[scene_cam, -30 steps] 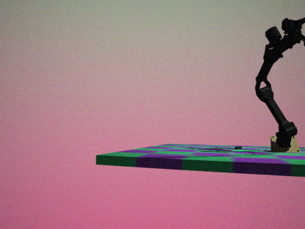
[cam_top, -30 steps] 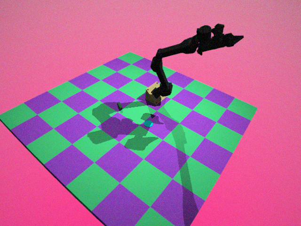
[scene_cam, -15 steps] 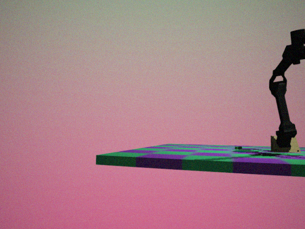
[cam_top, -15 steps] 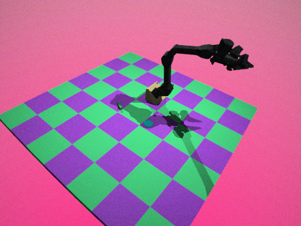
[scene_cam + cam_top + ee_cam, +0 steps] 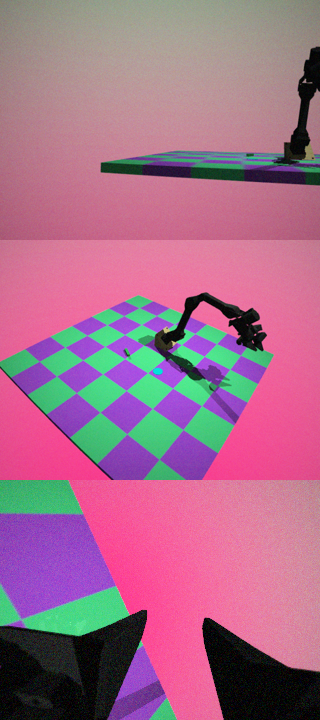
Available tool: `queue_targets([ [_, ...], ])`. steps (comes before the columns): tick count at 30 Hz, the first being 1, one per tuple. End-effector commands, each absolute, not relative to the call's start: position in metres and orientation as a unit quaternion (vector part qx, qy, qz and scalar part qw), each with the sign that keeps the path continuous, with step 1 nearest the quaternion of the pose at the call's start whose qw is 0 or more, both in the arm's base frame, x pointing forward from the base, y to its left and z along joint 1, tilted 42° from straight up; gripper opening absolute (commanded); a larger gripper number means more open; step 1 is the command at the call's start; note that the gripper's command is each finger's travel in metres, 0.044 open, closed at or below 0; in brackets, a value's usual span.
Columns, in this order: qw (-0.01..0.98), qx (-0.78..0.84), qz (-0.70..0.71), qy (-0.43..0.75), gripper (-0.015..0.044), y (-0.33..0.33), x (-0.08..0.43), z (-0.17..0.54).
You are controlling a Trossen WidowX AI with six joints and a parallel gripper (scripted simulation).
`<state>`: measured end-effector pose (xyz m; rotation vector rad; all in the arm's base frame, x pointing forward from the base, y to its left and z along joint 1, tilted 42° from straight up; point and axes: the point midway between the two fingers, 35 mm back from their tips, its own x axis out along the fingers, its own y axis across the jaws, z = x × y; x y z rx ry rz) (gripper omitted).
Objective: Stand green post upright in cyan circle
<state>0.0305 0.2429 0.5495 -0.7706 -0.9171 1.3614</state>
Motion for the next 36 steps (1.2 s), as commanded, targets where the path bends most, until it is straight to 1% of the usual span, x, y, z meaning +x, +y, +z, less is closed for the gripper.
queue_targets([
  [1,0.626,-0.395,0.578,-0.344,0.0232,0.268,0.073,0.518],
  [9,0.64,-0.481,0.553,-0.23,0.0232,0.284,0.16,0.457],
  [17,0.647,-0.535,0.533,-0.105,0.0232,0.264,0.247,0.391],
  [27,0.65,-0.554,0.518,0.056,0.0232,0.197,0.334,0.307],
  [36,0.653,-0.526,0.511,0.191,0.0232,0.11,0.379,0.234],
])
